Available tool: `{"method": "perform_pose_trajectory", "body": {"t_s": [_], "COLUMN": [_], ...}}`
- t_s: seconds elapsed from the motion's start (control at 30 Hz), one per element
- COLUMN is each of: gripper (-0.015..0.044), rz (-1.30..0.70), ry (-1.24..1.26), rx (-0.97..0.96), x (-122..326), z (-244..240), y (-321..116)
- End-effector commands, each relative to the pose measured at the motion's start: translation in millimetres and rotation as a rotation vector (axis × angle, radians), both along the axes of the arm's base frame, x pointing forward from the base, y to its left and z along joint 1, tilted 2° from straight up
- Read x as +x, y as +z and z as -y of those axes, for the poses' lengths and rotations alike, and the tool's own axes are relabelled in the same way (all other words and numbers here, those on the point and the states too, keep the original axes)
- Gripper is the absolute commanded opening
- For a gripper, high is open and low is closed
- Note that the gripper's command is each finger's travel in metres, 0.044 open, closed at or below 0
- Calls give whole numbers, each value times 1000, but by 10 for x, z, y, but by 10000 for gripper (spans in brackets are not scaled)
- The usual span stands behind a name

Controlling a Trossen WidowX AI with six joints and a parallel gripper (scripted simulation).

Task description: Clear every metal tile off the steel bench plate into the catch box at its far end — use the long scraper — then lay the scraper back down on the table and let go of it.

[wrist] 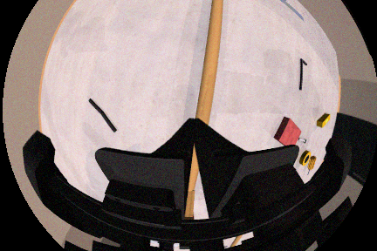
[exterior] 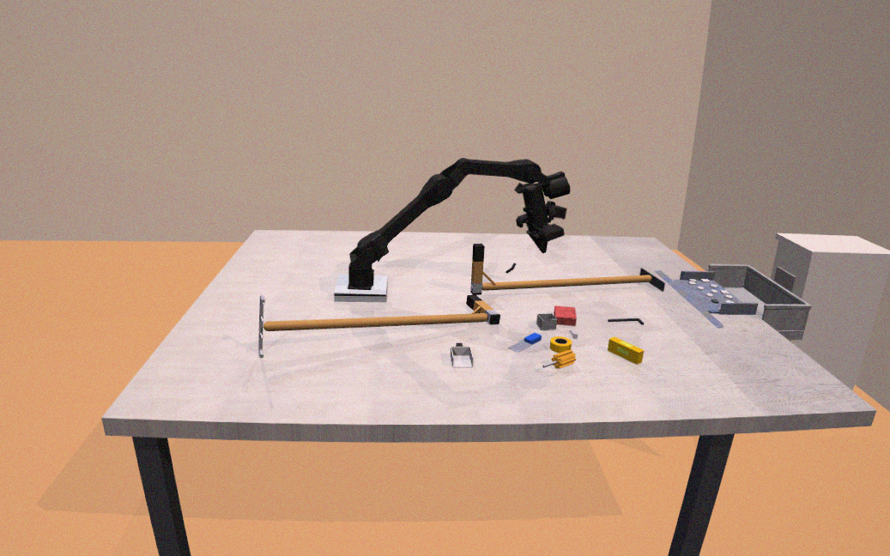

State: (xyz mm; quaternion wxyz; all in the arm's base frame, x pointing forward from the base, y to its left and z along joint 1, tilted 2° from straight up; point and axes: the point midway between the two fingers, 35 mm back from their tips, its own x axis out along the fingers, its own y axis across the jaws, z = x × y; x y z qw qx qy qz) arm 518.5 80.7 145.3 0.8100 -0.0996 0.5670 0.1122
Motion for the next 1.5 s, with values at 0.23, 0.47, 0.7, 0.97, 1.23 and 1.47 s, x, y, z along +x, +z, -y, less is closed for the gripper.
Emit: {"method": "perform_pose_trajectory", "body": {"t_s": [0.23,0.47,0.7,0.97,1.23,1.47], "gripper": [0,0,0,0,0,0], "rz": [0,0,0,0,0,0], "ry": [0,0,0,0,0,0], "rx": [0,0,0,0,0,0], "x": [0,0,0,0,0,0], "z": [0,0,0,0,0,0], "y": [0,0,0,0,0,0]}}
